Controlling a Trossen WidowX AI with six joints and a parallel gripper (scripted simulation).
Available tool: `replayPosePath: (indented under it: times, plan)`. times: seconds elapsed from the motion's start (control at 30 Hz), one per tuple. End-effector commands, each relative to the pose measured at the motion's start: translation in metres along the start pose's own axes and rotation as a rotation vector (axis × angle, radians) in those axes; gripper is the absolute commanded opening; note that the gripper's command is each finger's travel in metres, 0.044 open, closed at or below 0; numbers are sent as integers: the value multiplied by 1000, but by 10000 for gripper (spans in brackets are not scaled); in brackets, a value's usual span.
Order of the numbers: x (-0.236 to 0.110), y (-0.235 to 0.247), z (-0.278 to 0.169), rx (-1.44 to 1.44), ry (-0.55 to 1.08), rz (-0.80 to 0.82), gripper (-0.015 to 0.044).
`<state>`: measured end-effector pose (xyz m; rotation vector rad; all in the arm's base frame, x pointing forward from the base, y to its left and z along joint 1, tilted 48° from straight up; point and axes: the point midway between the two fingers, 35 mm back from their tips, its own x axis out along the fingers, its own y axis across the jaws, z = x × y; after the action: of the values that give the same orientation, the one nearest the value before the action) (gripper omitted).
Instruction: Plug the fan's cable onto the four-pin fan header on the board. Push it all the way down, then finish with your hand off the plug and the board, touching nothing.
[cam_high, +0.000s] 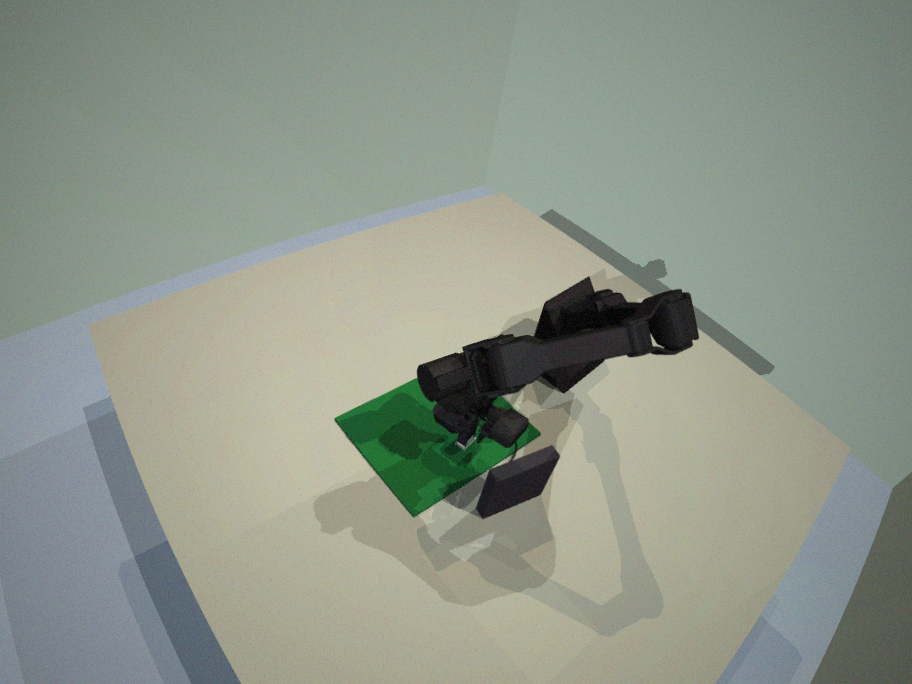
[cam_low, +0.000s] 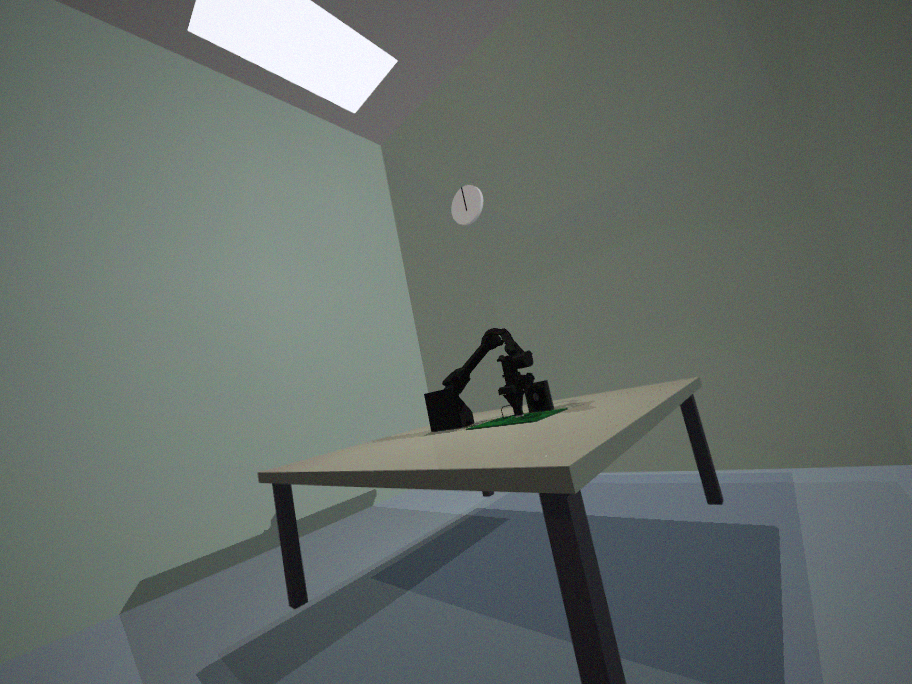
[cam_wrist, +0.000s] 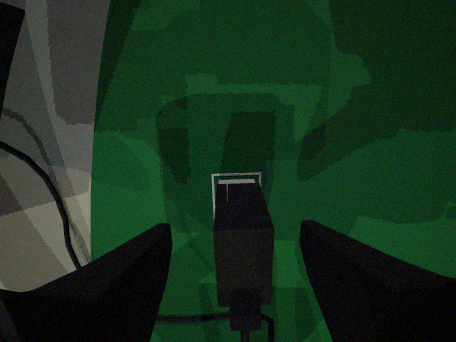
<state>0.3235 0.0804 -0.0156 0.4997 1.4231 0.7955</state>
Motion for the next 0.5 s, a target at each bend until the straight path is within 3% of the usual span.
replayPosePath:
  times: [0.0,0.23,0.47]
  plan:
    - [-45,-2,4,-7,-19,-9,260]
    - [-48,-3,5,-6,-19,-9,260]
    - [-53,-31,56,-9,-21,-10,260]
